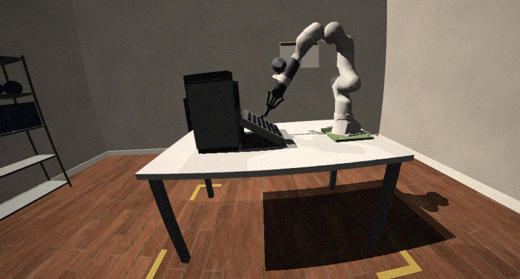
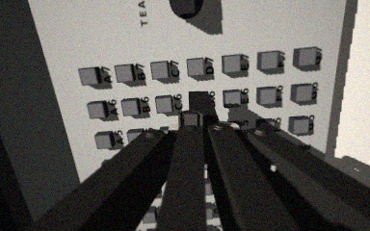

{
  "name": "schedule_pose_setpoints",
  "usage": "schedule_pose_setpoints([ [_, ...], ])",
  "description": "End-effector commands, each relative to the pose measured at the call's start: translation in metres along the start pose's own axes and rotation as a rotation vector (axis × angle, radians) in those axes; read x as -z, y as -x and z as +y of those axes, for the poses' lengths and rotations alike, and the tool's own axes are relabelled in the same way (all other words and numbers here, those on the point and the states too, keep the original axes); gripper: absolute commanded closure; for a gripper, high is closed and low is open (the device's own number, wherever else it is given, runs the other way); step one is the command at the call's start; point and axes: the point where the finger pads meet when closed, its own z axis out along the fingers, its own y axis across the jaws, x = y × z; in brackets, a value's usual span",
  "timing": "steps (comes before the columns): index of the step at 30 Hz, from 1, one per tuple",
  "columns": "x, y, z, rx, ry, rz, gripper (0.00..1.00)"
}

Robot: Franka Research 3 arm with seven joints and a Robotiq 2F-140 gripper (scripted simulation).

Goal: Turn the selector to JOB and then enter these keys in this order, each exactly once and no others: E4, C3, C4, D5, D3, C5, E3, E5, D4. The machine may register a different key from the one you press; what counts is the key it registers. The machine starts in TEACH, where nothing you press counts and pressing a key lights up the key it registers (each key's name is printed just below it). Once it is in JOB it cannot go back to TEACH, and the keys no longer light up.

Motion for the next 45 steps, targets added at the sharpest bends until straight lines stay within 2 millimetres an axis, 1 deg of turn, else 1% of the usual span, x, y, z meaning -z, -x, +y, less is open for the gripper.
schedule_pose_setpoints([
  [1,0.000,0.002,0.002,0.070,-0.003,-0.042,0.90],
  [12,-0.016,0.003,0.002,0.070,-0.003,-0.043,0.90],
  [19,-0.021,0.003,0.002,0.070,-0.003,-0.043,0.90],
  [45,-0.022,0.003,0.002,0.070,-0.003,-0.042,0.90],
])
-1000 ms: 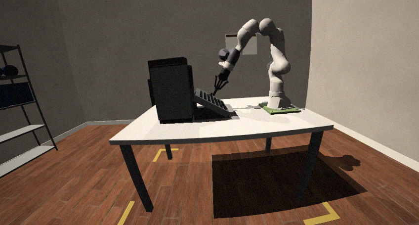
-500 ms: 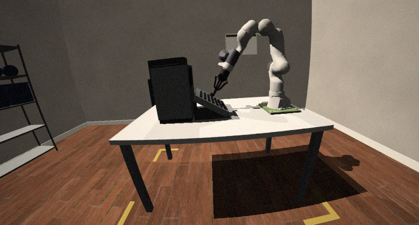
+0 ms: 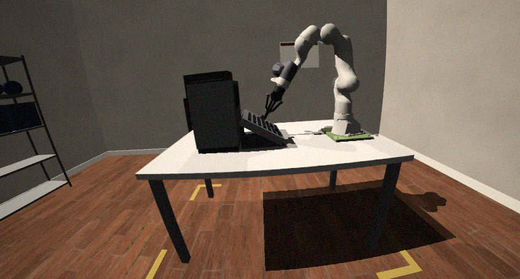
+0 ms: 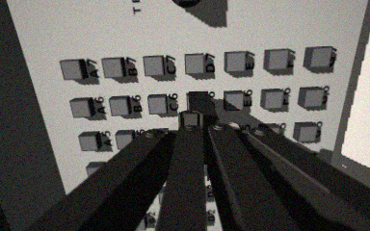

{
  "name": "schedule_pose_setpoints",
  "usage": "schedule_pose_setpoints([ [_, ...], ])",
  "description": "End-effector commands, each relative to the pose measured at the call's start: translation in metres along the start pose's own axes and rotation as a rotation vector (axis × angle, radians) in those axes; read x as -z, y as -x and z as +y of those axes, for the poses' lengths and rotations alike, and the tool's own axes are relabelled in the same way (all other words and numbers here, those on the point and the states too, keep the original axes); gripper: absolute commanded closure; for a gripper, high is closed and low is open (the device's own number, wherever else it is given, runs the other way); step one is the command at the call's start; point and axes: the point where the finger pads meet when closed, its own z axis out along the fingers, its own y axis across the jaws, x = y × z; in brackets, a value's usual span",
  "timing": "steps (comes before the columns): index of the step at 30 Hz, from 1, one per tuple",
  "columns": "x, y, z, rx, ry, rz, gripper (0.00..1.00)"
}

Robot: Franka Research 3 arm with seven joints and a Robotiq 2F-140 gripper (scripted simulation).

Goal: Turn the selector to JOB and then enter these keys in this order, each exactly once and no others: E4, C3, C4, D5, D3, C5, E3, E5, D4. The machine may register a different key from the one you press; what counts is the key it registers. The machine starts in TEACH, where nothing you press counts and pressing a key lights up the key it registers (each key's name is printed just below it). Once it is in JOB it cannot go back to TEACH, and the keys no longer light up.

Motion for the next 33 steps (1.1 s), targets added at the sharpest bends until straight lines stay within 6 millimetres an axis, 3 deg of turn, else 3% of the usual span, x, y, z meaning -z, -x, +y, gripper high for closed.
schedule_pose_setpoints([
  [1,-0.001,0.000,-0.001,0.031,-0.009,-0.004,0.90],
  [33,-0.011,0.000,-0.001,0.031,-0.009,-0.004,0.90],
])
